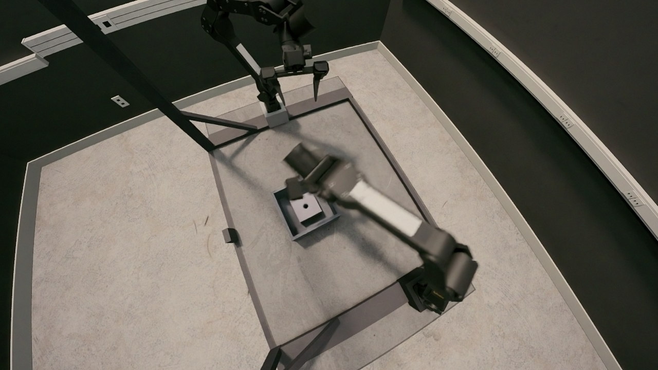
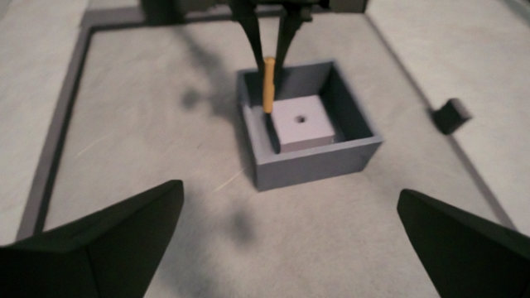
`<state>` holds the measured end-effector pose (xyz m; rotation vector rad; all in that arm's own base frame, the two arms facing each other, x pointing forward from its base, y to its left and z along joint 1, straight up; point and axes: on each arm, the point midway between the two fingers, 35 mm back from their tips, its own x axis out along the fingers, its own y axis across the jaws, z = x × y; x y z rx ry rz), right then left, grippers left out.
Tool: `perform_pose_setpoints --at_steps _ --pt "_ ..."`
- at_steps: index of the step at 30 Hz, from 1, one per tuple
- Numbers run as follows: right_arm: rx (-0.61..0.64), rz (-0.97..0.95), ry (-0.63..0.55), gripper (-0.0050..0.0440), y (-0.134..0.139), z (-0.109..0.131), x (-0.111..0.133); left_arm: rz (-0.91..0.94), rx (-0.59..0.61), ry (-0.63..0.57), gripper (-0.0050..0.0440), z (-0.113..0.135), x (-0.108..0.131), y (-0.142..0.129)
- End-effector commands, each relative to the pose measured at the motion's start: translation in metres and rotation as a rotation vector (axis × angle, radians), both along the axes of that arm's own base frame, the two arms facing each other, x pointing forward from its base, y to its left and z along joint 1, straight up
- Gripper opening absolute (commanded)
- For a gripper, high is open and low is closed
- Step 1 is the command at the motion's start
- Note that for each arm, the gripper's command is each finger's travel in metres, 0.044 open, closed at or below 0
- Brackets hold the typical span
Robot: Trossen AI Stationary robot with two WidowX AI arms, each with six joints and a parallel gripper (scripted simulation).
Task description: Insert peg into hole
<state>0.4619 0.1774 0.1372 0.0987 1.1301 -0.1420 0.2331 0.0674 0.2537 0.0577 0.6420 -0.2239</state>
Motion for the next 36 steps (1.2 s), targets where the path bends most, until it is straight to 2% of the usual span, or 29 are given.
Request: perform_pose_setpoints --at_steps 1,8,18,25,36 --pt "0.016 -0.013 0.026 0.0026 0.044 -0.007 -0.007 -0.14 -0.015 -0.068 0.044 0.014 -0.001 0.0" --pt "0.022 -0.063 0.063 0.0026 0.062 -0.02 -0.015 -0.189 0.001 -0.109 0.044 0.017 -0.001 0.0" --pt "0.024 -0.066 0.068 0.0026 0.061 -0.025 -0.018 -0.19 -0.003 -0.104 0.044 0.015 -0.002 -0.001" --pt "0.023 -0.064 0.068 0.0026 0.061 -0.039 -0.018 -0.188 -0.003 -0.103 0.044 0.014 -0.002 -0.001" --pt "0.023 -0.064 0.068 0.0026 0.061 -0.039 -0.019 -0.188 -0.003 -0.103 0.044 0.014 -0.002 -0.001"
